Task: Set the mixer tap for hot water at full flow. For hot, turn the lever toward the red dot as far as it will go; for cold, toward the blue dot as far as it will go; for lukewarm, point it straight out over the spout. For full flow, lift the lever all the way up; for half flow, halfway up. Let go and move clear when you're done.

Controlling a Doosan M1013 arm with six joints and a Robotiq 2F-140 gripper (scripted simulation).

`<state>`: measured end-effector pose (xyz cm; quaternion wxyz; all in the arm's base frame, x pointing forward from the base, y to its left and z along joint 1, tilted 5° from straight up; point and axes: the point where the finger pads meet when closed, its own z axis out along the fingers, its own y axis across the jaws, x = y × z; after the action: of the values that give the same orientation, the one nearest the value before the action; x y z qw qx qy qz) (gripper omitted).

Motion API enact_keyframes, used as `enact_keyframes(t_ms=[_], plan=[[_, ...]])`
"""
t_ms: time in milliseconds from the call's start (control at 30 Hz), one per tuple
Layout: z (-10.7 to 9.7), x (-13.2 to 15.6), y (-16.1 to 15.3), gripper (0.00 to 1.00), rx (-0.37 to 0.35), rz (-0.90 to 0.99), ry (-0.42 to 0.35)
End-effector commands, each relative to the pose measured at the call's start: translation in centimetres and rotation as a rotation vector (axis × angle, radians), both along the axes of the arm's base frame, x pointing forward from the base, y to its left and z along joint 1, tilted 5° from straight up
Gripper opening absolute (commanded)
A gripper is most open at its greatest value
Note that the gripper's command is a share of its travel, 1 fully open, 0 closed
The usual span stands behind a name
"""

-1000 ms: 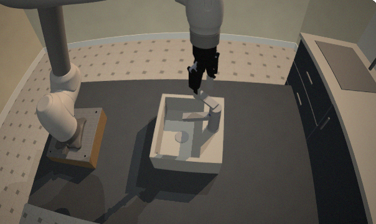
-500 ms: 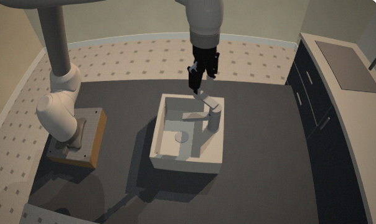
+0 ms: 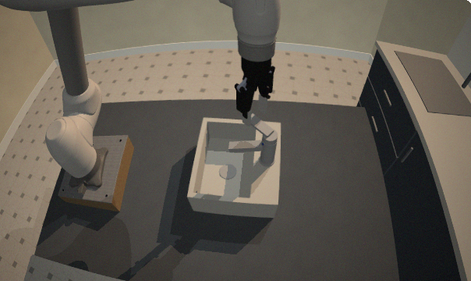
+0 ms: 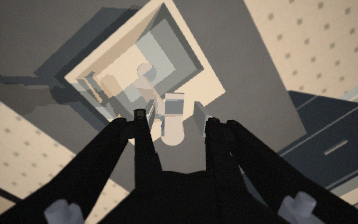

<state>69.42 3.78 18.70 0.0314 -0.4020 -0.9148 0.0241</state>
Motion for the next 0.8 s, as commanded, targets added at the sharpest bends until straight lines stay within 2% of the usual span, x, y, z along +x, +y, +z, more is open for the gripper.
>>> enact_keyframes(t_ms=[0,767], plan=[[-0.1,0.0,0.0,0.41,0.0,0.0,0.0],[-2.4,-0.2,0.0,0.41,0.0,0.0,0.0]])
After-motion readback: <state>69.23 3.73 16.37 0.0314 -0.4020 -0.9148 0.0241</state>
